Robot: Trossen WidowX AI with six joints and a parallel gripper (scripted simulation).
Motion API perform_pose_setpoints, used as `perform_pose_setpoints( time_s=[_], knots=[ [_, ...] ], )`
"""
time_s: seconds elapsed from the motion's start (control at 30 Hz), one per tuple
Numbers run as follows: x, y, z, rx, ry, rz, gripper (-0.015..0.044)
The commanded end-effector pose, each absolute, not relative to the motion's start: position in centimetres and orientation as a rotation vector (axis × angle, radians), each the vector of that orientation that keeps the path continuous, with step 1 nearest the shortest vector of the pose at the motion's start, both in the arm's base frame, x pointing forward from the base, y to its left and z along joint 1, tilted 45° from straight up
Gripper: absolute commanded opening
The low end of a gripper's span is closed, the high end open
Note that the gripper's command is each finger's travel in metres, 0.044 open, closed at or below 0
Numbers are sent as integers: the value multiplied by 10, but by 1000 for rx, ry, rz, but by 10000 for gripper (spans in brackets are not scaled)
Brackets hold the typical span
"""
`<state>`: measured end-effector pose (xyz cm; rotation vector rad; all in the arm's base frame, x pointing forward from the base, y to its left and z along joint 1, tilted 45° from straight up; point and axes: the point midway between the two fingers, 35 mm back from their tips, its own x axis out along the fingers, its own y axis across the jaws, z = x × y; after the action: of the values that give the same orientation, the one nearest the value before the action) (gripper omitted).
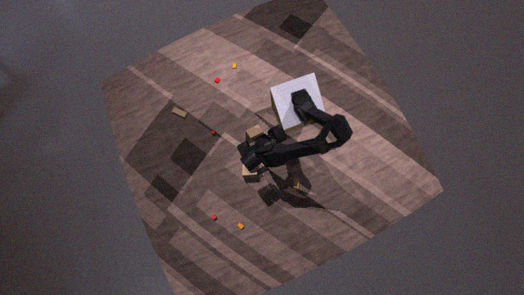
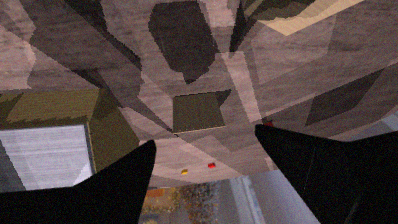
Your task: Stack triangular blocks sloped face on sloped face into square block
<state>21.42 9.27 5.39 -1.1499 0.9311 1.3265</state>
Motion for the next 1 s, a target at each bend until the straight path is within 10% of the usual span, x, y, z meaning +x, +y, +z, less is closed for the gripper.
perform_pose_setpoints(
  time_s=[0.0, 0.97],
  knots=[
    [215, 94, 46, -1151, 941, 1323, 440],
    [218, 104, 0, -1150, 941, 1324, 440]
  ],
)
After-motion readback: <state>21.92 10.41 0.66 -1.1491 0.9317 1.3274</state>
